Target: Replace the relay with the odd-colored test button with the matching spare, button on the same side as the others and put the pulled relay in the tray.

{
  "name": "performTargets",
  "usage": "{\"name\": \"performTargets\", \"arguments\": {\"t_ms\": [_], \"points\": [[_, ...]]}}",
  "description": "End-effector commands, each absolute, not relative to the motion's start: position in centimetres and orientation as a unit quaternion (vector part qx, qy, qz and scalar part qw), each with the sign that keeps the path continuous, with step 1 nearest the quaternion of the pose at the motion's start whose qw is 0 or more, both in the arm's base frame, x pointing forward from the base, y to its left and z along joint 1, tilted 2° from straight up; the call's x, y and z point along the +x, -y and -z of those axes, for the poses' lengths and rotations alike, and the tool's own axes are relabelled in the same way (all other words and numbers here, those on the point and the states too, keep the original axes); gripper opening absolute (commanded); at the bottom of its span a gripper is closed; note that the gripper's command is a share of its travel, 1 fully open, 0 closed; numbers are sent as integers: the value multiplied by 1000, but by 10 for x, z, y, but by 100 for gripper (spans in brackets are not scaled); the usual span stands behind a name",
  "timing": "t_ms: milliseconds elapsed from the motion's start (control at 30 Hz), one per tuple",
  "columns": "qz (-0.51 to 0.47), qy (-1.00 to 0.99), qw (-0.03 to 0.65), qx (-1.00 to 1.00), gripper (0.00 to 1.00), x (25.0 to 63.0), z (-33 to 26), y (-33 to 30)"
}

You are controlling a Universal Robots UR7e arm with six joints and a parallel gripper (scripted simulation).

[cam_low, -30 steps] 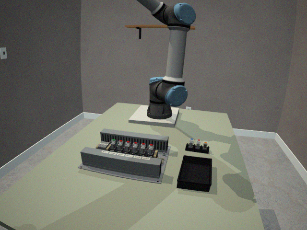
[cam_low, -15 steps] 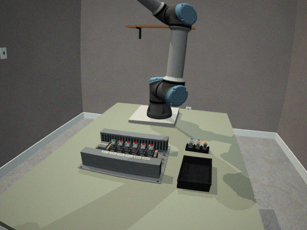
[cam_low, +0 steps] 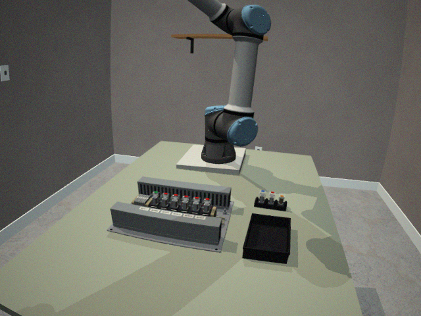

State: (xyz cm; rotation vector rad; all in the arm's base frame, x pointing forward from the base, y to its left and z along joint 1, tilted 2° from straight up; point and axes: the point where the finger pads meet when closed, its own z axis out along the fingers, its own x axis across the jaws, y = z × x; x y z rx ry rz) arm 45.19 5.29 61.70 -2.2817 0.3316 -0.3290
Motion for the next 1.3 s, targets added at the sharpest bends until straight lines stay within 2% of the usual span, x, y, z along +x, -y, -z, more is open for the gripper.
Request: {"name": "performTargets", "arguments": {"t_ms": [0, 1200, 1267], "points": [[130, -131, 395, -900, 100, 452, -617, -53], [130, -131, 395, -900, 100, 452, -615, -55], [120, -112, 359, -919, 100, 452, -615, -56]]}}
